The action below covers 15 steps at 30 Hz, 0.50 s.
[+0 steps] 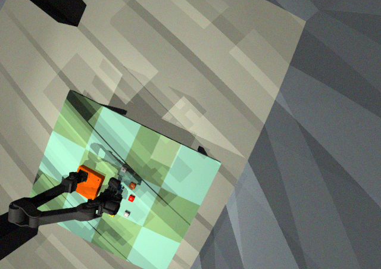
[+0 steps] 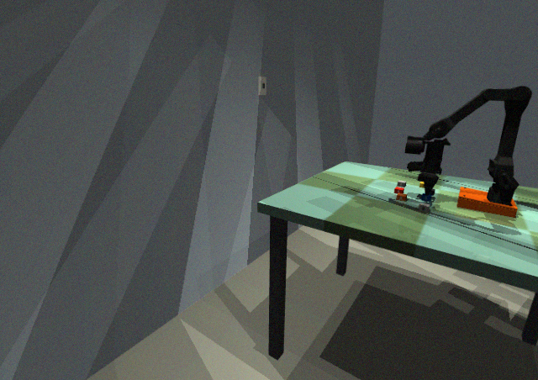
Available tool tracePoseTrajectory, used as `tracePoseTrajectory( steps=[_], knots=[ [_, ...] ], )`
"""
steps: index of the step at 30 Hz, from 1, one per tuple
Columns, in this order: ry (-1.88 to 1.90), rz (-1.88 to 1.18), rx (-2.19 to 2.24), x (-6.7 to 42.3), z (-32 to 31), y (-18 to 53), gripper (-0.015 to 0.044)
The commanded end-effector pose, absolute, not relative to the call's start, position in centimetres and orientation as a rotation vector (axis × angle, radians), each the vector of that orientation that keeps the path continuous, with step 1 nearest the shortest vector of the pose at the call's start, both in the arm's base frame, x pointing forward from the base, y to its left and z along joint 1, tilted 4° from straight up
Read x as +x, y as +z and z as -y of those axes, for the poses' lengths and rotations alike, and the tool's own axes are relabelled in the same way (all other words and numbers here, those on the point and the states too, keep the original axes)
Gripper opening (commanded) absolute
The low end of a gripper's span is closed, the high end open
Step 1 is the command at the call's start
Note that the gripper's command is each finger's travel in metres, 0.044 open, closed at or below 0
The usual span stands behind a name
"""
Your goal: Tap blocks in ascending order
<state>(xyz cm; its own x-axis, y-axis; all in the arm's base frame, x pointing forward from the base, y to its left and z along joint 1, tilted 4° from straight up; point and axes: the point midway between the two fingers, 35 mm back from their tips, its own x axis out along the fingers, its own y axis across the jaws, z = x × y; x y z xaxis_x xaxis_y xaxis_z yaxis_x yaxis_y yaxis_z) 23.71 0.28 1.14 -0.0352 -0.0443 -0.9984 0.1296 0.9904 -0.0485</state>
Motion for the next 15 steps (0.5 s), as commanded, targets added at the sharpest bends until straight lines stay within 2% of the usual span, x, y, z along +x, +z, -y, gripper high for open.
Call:
tracePoseTrajectory(
  steps=[1,15],
  knots=[
    [-0.136,-1.609,0.065,23.5,-0.3,0.4,0.002],
    [-0.136,-1.609,0.065,23.6,-0.4,3.4,0.002]
  ],
)
